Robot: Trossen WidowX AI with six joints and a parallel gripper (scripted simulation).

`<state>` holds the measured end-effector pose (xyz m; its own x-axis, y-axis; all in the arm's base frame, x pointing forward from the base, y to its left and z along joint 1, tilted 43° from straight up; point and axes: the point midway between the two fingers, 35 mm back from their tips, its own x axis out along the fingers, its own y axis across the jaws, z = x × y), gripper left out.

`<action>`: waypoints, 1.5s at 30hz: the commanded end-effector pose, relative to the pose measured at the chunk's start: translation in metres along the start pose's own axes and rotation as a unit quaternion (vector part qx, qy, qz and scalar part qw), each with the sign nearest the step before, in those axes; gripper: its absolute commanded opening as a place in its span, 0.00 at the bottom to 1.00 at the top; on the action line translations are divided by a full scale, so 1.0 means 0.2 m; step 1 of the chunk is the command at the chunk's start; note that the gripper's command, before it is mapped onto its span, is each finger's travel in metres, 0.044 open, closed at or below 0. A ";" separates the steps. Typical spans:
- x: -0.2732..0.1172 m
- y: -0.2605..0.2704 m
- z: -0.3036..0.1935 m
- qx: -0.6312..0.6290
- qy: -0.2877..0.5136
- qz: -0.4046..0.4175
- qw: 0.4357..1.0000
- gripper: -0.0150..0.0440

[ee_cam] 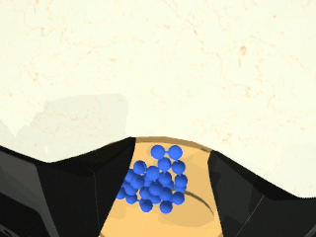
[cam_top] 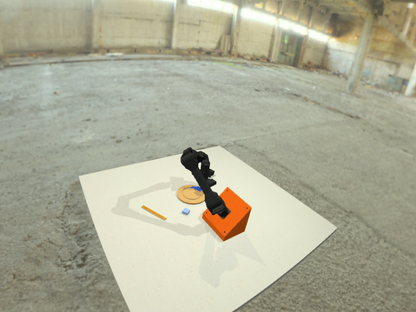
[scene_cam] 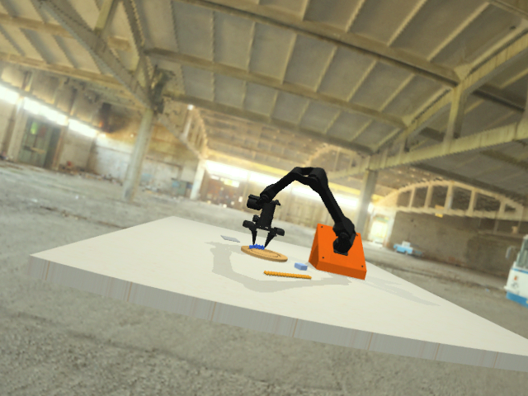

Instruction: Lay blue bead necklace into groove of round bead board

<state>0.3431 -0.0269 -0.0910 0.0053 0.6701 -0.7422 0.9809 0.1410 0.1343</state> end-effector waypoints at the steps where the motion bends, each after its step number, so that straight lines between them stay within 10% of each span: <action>1: 0.01 -0.01 0.00 0.003 0.003 -0.002 1.000 0.68; 9: 0.00 0.00 0.00 0.000 0.000 0.000 1.000 0.32; 15: 0.00 0.00 0.00 0.000 0.000 0.000 1.000 0.25; 45: 0.00 0.00 0.00 0.000 0.000 0.000 1.000 0.25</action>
<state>0.3425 -0.0269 -0.0914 0.0039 0.6707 -0.7418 0.9813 0.1401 0.1318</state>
